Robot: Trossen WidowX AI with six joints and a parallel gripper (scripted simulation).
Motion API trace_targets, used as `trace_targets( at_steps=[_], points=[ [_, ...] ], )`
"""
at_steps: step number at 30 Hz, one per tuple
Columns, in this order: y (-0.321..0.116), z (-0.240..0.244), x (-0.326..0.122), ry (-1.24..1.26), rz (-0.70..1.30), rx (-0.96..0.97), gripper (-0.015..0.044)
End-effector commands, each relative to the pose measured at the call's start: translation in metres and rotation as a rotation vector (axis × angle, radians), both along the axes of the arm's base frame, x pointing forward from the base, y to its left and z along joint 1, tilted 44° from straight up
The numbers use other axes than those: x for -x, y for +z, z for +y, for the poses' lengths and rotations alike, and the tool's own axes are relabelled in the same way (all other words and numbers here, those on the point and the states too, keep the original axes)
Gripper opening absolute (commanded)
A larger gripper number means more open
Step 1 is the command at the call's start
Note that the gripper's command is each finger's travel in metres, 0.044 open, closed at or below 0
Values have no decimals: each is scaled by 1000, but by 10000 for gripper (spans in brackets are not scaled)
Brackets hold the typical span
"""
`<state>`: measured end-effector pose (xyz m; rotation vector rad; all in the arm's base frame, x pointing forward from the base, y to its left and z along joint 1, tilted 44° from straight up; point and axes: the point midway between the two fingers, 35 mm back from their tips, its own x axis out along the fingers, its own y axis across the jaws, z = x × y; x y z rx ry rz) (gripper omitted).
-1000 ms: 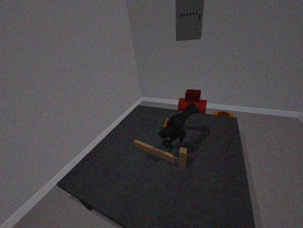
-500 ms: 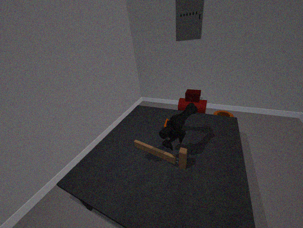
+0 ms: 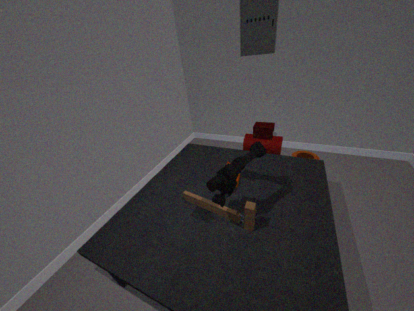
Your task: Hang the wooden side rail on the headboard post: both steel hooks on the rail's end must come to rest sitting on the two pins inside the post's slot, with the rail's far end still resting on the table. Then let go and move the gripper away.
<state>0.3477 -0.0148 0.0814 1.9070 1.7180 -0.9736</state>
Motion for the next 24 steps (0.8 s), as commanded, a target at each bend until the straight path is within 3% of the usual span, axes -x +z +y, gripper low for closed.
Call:
trace_targets(
  at_steps=[1, 24],
  points=[
    [-13, 10, 0, 8, -2, 7, 440],
    [-49, 45, 0, 8, -2, 6, 440]
  ],
)
